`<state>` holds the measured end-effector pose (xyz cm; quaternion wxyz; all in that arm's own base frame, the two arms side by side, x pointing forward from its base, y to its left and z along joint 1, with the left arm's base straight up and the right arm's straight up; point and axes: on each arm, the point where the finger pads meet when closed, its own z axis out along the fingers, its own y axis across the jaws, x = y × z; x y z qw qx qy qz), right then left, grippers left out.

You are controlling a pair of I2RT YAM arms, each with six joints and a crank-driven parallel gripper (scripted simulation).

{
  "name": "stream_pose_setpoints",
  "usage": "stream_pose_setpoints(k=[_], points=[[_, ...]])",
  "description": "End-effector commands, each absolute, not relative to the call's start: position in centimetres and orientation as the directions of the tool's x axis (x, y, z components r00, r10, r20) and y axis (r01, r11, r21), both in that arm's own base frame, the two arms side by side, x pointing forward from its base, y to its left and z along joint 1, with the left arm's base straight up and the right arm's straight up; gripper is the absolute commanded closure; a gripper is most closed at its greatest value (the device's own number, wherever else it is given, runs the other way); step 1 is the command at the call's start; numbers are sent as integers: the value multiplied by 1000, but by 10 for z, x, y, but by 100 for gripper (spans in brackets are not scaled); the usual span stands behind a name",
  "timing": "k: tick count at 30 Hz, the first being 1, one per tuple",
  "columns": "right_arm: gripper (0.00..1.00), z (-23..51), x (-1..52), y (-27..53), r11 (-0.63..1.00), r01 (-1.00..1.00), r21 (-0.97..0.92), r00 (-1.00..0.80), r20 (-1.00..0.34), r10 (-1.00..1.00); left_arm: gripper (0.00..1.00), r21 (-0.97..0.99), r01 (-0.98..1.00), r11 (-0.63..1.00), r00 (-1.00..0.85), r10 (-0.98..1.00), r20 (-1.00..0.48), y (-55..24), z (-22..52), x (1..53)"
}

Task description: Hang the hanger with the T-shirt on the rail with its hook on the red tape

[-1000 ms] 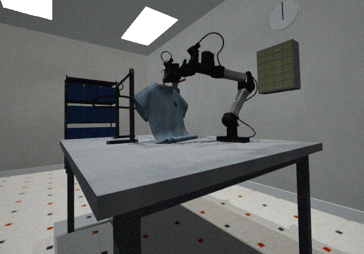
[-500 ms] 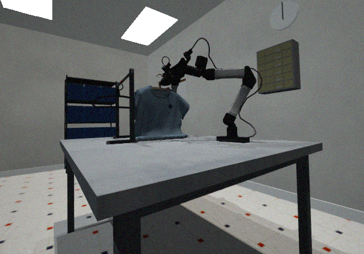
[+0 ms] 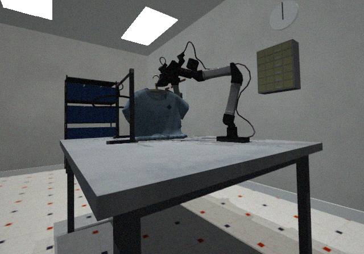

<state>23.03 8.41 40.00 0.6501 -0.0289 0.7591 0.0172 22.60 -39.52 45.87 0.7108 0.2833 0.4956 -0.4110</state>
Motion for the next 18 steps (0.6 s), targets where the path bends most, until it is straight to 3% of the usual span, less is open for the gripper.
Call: stream_pose_setpoints(k=[1,18], points=[[98,421,247,95,992,-118,45,-108,-994,32,0,4,886,464,199,-372,-907,-405,489,216],[98,428,352,28,996,-86,19,-67,-998,13,0,2,886,464,200,-377,-905,-407,492,216]])
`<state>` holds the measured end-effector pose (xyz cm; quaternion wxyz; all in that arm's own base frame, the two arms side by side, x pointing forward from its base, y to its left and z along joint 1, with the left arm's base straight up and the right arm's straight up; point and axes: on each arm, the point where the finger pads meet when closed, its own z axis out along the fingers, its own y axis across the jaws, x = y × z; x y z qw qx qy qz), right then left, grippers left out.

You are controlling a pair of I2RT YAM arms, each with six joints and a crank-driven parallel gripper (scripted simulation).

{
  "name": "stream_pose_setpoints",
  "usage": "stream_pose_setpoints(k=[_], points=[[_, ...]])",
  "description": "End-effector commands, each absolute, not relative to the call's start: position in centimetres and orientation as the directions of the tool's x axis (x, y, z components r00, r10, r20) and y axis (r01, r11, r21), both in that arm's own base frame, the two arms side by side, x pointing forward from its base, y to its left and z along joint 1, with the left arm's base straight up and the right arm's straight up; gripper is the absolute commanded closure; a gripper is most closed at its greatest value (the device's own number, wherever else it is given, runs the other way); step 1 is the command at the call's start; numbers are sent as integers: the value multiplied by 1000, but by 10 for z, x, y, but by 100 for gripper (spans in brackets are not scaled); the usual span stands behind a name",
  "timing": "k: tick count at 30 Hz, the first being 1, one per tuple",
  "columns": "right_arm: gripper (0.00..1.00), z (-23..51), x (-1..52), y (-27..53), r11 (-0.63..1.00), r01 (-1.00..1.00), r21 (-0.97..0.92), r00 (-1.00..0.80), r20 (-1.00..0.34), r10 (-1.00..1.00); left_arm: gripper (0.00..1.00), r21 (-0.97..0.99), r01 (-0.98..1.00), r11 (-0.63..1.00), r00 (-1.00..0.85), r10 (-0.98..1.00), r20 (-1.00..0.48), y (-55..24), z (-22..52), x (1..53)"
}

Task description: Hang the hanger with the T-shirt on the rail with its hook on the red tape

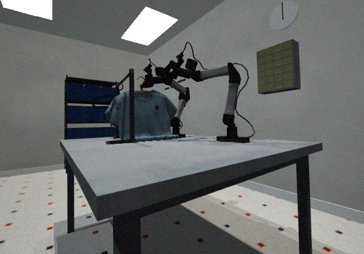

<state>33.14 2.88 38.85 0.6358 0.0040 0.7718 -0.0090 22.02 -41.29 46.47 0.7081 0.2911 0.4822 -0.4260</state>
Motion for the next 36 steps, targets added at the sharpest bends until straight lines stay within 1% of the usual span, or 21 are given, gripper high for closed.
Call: stream_pose_setpoints(k=[1,10,12,20,25,36], points=[[98,427,358,18,997,-78,15,-65,-998,10,0,2,886,464,200,-377,-905,-407,492,216],[98,421,386,-72,1000,-4,-12,-54,-998,-12,0,2,886,464,200,-377,-905,-407,492,216],[98,421,386,-72,1000,-4,-12,-54,-998,-12,0,2,886,464,200,-377,-905,-407,492,216],[98,415,387,-129,998,55,-17,-55,-998,-14,0,2,886,464,200,-377,-904,-407,492,216],[98,411,385,-143,996,86,-12,-67,-998,-6,0,2,886,464,200,-377,-904,-407,492,216],[98,409,386,-143,996,86,-7,-76,-997,-1,0,2,886,464,200,-377,-904,-407,492,216]])
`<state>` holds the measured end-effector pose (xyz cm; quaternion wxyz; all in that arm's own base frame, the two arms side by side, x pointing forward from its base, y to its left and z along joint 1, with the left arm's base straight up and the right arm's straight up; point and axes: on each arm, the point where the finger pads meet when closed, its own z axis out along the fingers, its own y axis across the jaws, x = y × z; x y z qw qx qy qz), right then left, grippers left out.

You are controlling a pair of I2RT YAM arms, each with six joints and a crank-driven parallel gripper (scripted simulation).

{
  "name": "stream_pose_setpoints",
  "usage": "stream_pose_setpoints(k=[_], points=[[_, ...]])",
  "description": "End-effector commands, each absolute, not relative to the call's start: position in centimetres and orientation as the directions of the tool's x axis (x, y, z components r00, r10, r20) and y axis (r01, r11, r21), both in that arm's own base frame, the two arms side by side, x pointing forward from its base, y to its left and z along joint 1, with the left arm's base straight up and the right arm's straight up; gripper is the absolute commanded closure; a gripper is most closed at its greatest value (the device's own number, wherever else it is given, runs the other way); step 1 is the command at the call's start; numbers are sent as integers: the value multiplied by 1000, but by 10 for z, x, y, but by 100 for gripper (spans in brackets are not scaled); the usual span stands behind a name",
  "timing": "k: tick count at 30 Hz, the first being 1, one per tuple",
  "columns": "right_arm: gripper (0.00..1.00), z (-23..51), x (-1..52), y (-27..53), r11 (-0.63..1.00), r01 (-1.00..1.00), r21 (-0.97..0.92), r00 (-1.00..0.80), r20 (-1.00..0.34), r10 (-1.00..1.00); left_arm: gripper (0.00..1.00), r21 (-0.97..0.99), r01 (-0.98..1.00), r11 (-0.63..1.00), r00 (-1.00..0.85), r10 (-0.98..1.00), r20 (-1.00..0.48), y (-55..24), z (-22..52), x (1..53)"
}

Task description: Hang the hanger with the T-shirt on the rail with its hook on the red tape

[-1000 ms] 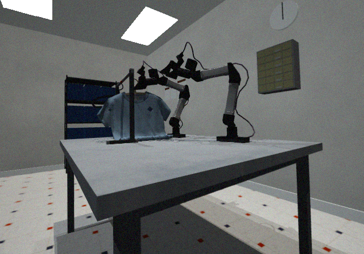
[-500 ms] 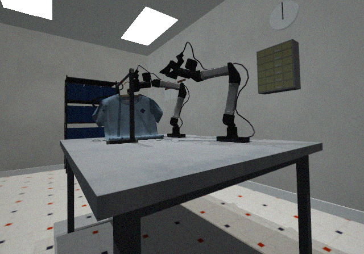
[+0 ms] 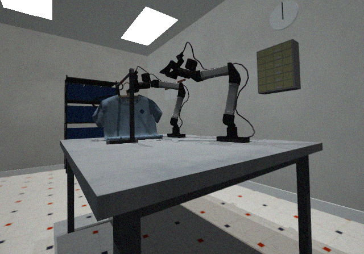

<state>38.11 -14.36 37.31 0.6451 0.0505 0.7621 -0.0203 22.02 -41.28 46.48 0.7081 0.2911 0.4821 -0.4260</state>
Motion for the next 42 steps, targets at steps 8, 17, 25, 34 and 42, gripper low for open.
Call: stream_pose_setpoints(k=[8,17,25,34,42], points=[[98,444,389,-137,997,62,-37,-35,-999,-35,0,2,886,464,200,-377,-904,-407,492,216],[98,454,402,-143,995,93,-44,-10,-999,-43,0,2,886,464,200,-377,-904,-407,492,216],[98,452,436,-143,996,83,-37,-16,-999,-36,0,2,886,464,200,-377,-904,-407,492,216],[98,455,439,-140,997,67,-39,-11,-999,-39,0,2,886,464,200,-377,-904,-407,492,216],[98,457,438,-142,996,85,-41,-2,-999,-41,0,2,886,464,200,-377,-904,-407,492,216]])
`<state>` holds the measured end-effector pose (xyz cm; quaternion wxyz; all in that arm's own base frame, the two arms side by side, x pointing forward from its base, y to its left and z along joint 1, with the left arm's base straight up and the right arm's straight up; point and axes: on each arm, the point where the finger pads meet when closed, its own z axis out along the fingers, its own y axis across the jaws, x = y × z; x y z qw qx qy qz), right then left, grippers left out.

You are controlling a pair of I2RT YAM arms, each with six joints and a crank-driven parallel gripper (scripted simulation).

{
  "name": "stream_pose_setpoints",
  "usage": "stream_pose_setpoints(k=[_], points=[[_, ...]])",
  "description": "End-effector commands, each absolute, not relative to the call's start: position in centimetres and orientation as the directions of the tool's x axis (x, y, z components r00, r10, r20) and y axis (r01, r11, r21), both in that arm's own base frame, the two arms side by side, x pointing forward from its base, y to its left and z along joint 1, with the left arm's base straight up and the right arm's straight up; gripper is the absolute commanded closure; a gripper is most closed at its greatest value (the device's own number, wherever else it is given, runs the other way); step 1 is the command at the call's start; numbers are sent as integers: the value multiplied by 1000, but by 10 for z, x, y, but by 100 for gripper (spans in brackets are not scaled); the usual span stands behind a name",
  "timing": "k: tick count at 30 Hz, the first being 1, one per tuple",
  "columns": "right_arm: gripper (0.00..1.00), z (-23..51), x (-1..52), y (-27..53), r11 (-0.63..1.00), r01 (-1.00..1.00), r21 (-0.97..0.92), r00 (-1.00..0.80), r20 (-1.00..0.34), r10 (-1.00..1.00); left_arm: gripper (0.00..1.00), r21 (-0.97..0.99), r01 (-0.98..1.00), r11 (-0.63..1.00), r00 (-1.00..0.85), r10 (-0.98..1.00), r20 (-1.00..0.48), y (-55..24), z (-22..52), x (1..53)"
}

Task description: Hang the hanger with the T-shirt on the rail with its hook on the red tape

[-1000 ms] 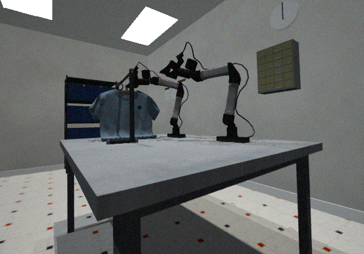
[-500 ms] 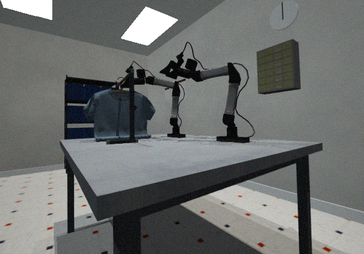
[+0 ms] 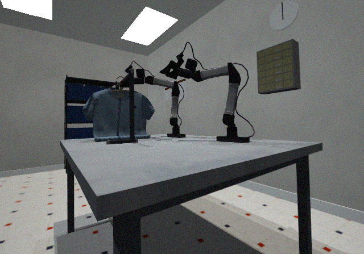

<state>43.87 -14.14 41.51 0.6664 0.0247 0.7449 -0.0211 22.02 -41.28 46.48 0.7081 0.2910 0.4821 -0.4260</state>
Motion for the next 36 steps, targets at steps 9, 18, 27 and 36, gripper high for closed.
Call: stream_pose_setpoints(k=[9,18,27,36], points=[[98,440,435,-130,995,96,-40,-3,-999,-40,0,2,886,464,200,-377,-904,-407,492,216],[98,424,436,-115,994,102,-32,1,-999,-32,0,2,886,464,200,-377,-904,-407,492,216],[98,418,435,-104,996,85,-33,-4,-999,-33,0,2,886,464,200,-377,-904,-407,492,216],[98,418,435,-105,996,87,-33,-4,-999,-33,0,2,886,464,200,-377,-904,-407,492,216]])
